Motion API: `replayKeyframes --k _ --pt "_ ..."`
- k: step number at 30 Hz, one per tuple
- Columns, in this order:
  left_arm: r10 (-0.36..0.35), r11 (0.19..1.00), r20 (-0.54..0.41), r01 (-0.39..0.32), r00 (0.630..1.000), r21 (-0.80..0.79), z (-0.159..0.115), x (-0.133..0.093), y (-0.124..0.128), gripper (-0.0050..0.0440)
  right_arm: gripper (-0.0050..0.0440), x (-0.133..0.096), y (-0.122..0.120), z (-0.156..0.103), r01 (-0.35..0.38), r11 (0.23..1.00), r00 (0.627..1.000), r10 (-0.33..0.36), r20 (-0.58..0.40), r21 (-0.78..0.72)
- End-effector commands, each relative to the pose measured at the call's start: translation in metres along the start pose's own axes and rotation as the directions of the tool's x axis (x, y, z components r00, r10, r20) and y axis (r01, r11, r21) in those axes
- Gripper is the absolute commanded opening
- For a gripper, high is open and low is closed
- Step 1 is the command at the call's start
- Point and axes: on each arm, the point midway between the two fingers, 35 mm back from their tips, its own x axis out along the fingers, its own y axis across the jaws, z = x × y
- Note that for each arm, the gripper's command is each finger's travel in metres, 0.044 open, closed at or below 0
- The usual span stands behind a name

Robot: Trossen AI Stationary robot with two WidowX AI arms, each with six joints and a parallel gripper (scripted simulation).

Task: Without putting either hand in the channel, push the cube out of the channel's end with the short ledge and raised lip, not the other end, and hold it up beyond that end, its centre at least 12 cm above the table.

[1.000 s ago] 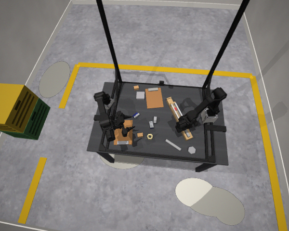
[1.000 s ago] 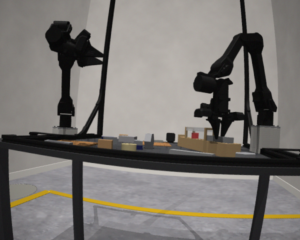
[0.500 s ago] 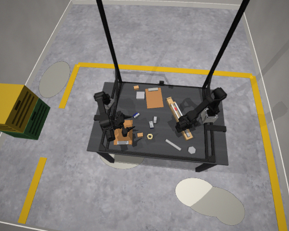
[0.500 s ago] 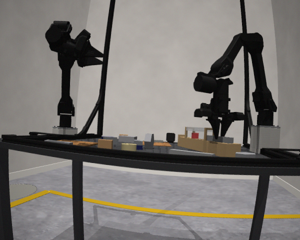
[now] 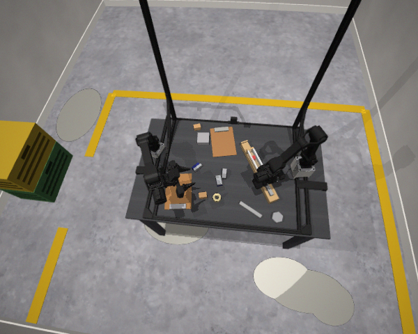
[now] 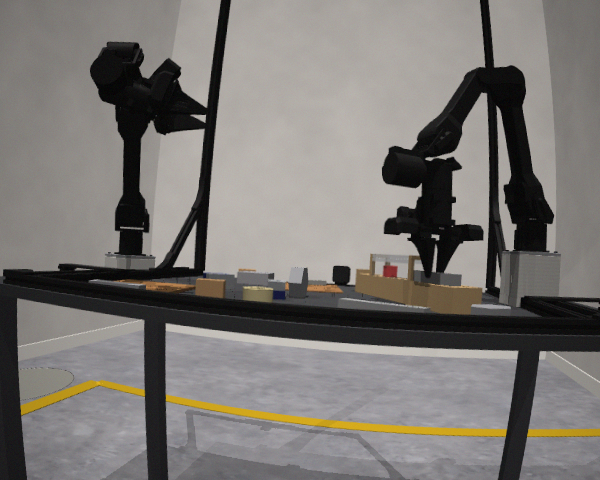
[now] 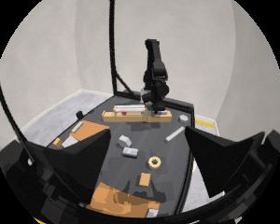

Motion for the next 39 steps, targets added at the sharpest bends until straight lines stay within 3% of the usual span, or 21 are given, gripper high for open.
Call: replayKeyframes --k 1,11,18,39 --pt "-0.010 1.000 0.016 0.010 1.000 0.005 0.010 0.002 -0.004 0.0040 0.0400 0.000 0.000 0.000 -0.001 1.000 1.000 0.001 0.002 0.000" --pt "-0.010 1.000 0.016 0.010 1.000 0.005 0.020 0.002 -0.004 0.0040 0.0400 0.000 0.000 0.000 -0.001 1.000 1.000 0.001 0.002 0.000" --pt "0.001 1.000 -0.002 -0.001 1.000 -0.001 0.014 0.000 0.000 0.0200 0.0400 0.000 0.000 0.000 -0.001 1.000 1.000 0.001 0.002 0.000" --pt "0.000 1.000 -0.001 0.000 1.000 -0.001 0.013 -0.003 0.001 0.0200 0.0400 0.000 0.000 0.000 -0.001 1.000 1.000 0.001 0.002 0.000"
